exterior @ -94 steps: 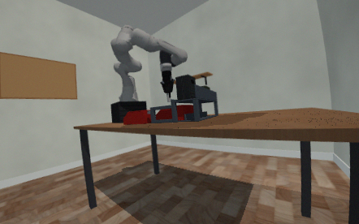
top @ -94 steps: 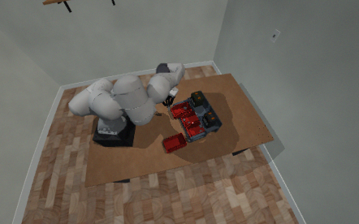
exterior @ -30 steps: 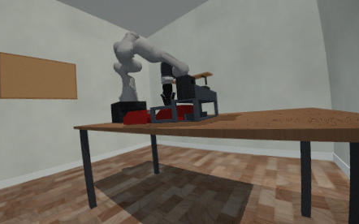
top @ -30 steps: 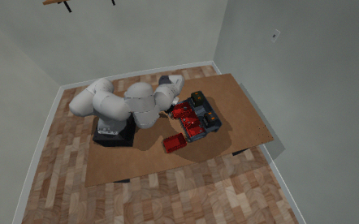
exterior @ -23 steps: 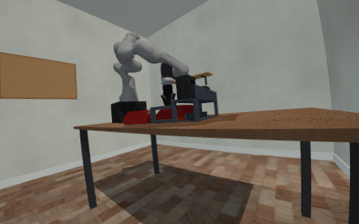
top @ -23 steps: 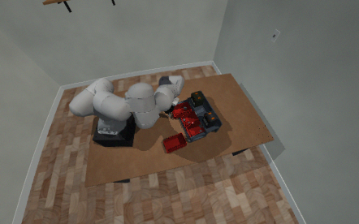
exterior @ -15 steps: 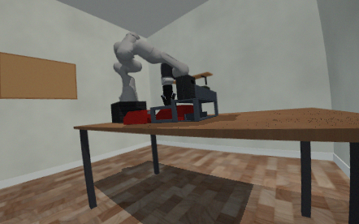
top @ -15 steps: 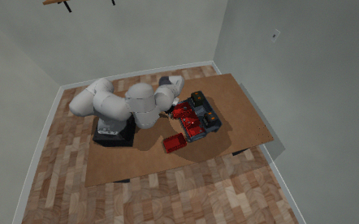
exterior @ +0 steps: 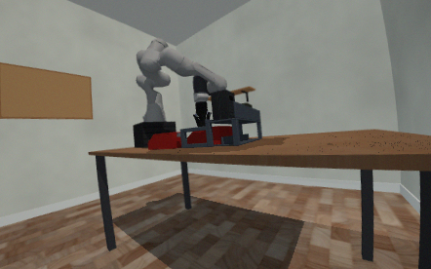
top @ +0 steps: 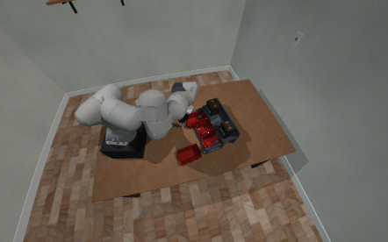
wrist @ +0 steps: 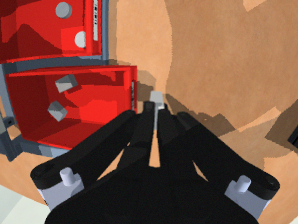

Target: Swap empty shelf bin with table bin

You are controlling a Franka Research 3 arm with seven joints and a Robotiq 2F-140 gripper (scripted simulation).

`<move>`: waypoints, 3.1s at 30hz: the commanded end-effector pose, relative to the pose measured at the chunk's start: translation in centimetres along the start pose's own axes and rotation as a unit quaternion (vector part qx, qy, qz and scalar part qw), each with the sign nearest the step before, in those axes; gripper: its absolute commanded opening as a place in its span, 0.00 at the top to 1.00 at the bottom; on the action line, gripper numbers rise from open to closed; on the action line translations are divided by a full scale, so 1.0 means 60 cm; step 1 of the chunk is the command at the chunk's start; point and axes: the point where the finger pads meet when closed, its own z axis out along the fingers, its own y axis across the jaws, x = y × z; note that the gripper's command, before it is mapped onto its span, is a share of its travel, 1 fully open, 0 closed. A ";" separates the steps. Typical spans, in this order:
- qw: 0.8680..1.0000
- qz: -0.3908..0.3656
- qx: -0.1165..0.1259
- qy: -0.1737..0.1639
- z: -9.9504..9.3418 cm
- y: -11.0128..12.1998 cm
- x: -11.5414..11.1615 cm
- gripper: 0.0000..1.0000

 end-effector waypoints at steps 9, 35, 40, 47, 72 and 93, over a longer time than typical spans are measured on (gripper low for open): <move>1.000 0.002 0.001 -0.001 0.002 -0.002 -0.004 1.00; 1.000 0.002 0.001 -0.001 0.003 -0.024 -0.004 1.00; 1.000 0.002 0.001 -0.001 0.003 -0.030 -0.004 1.00; 1.000 0.002 0.001 -0.001 0.003 -0.030 -0.004 1.00; 1.000 0.002 0.001 -0.001 0.003 -0.041 -0.004 1.00; 1.000 0.002 0.001 -0.001 0.003 -0.083 -0.004 1.00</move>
